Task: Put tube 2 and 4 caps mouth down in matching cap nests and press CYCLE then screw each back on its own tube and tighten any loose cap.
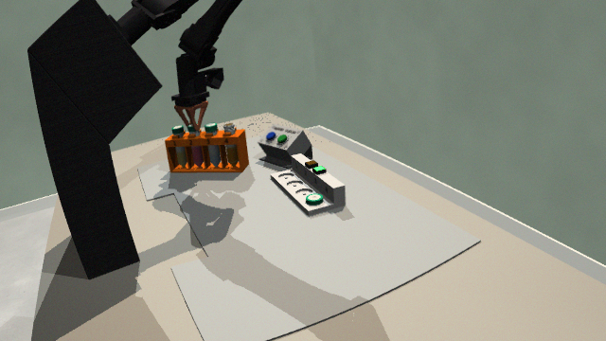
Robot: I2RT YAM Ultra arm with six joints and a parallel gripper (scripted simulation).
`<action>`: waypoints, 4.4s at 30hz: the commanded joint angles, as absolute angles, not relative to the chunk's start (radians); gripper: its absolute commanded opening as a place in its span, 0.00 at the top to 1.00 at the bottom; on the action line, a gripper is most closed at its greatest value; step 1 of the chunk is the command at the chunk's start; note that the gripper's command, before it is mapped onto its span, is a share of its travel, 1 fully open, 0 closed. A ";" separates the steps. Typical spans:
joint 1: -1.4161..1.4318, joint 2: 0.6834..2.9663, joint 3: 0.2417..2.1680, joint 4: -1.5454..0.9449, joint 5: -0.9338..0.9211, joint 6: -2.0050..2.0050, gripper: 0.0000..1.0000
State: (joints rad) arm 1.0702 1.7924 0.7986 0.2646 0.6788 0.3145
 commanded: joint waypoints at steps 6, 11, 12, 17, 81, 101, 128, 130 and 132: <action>1.073 1.790 0.799 0.268 0.677 0.409 0.51; 1.073 1.790 0.799 0.268 0.677 0.409 0.51; 1.073 1.790 0.799 0.268 0.677 0.409 0.51; 1.073 1.790 0.799 0.268 0.677 0.409 0.51; 1.073 1.789 0.798 0.268 0.676 0.257 1.00; 1.072 1.790 0.798 0.269 0.676 0.409 0.51; 1.075 1.787 0.797 0.265 0.678 -0.389 0.51; 1.075 1.787 0.797 0.265 0.678 -0.469 0.51; 1.075 1.787 0.797 0.265 0.678 -0.549 0.51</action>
